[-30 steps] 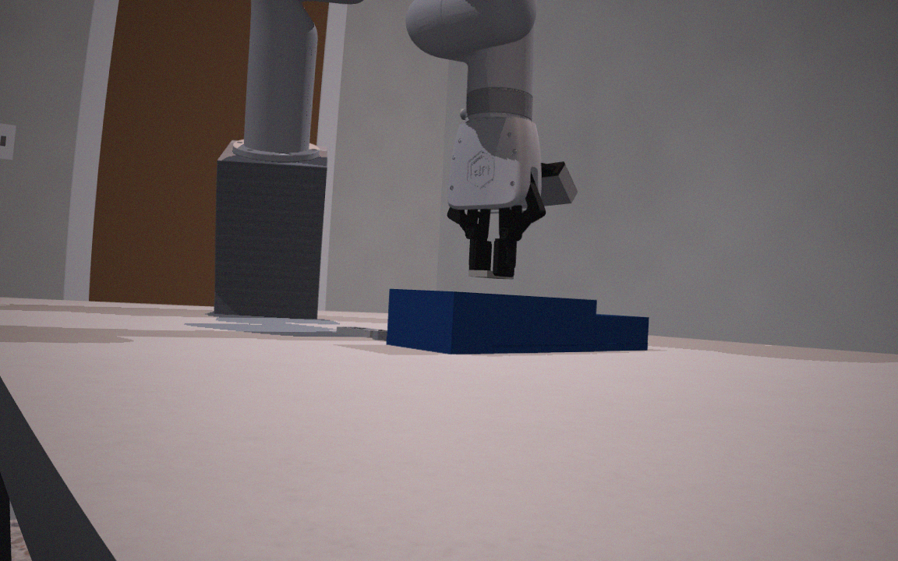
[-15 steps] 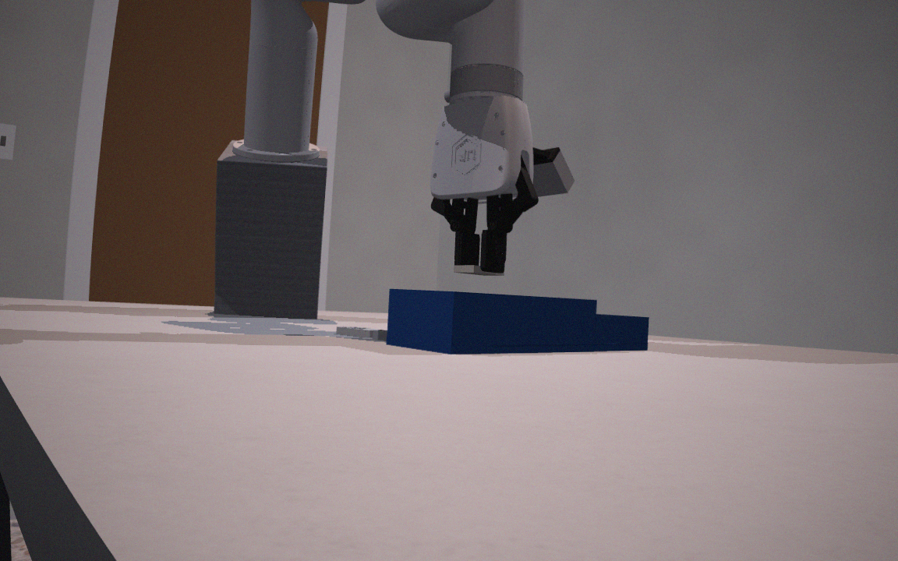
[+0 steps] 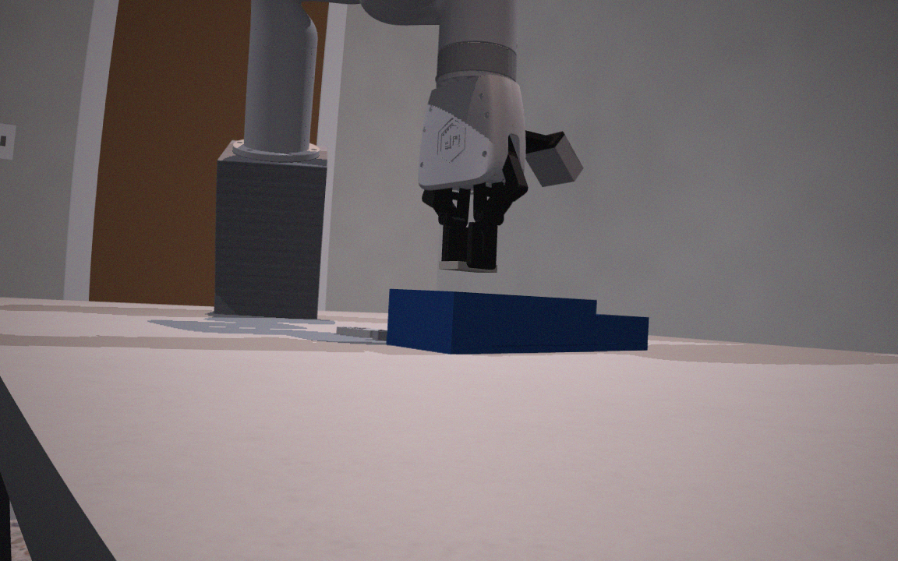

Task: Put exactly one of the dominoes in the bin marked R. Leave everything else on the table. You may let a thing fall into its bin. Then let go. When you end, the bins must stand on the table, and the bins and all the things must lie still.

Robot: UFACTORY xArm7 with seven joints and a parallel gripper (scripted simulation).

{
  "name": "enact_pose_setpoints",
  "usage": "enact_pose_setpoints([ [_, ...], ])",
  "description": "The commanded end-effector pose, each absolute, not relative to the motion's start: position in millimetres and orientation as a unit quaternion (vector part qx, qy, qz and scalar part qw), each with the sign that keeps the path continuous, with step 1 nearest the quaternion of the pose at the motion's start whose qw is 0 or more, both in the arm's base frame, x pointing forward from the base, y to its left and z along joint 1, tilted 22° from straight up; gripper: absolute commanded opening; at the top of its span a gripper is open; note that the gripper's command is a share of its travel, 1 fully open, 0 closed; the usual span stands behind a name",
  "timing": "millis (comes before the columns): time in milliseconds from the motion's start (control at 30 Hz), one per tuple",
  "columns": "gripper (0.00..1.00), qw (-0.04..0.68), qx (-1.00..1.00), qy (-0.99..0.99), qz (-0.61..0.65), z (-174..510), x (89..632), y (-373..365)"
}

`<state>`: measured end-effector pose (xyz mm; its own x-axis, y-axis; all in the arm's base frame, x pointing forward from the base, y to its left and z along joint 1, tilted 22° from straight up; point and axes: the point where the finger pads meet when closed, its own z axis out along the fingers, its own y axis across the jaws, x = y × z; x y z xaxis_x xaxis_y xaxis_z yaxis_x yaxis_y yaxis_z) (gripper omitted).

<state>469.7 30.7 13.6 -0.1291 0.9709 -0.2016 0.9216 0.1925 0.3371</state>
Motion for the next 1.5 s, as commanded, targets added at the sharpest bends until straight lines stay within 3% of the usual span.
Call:
enact_pose_setpoints([
  [0,0.00,0.183,0.654,0.731,0.066,22.0,485.3,16.5],
  [333,0.00,0.183,0.654,0.731,0.066,38.5,515.6,-15.4],
  [1467,0.00,0.183,0.654,0.731,0.066,6.9,523.0,-15.8],
])
